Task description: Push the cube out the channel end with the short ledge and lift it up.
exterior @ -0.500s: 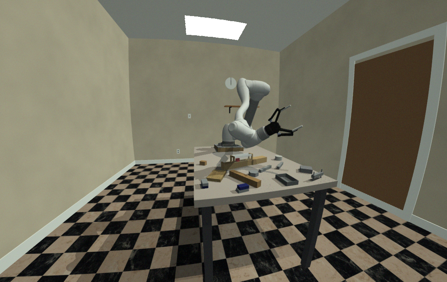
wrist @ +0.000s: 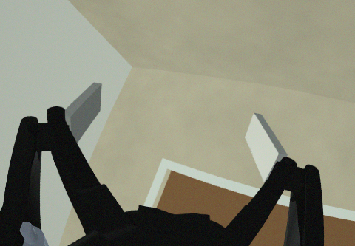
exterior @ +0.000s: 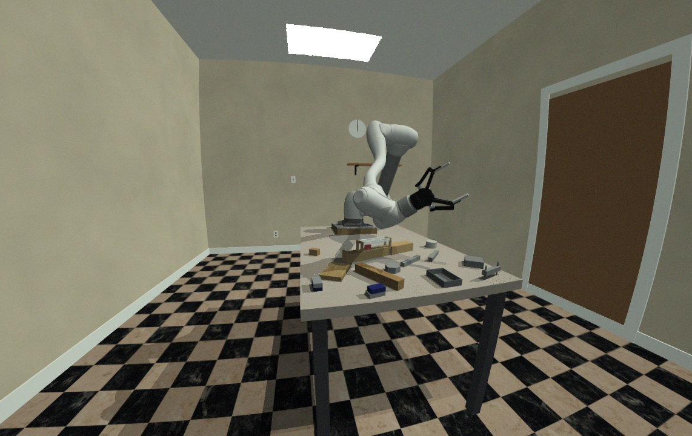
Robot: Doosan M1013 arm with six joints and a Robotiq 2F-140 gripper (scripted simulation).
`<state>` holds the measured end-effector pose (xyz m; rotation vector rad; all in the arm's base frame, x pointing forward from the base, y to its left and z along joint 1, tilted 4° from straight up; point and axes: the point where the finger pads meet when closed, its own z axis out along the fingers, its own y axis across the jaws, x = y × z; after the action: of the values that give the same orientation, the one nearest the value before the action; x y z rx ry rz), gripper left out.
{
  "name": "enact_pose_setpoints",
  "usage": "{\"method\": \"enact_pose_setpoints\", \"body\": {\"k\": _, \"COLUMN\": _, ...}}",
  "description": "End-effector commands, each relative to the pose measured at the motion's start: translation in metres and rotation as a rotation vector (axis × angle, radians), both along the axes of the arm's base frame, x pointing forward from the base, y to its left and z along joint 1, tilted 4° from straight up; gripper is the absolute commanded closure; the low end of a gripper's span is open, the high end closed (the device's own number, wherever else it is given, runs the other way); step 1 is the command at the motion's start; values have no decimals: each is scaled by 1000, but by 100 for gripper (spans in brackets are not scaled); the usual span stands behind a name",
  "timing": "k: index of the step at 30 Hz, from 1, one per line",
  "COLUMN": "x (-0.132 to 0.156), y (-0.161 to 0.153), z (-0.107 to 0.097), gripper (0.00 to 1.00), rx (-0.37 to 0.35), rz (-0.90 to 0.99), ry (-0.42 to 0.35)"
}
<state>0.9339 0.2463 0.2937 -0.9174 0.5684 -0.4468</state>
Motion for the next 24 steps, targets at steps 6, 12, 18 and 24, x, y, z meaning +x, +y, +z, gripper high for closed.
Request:
{"method": "enact_pose_setpoints", "body": {"k": 6, "x": -2, "y": 5, "z": 0, "gripper": 100, "rx": -15, "rz": 9, "ry": -5}}
{"method": "enact_pose_setpoints", "body": {"k": 12, "x": -27, "y": 55, "z": -12, "gripper": 100, "rx": -193, "rz": 114, "ry": -72}}
{"method": "enact_pose_setpoints", "body": {"k": 18, "x": -71, "y": 110, "z": -38, "gripper": 100, "rx": -447, "rz": 263, "ry": -200}}
{"method": "enact_pose_setpoints", "body": {"k": 24, "x": -118, "y": 144, "z": -74, "gripper": 100, "rx": -692, "rz": 412, "ry": -360}}
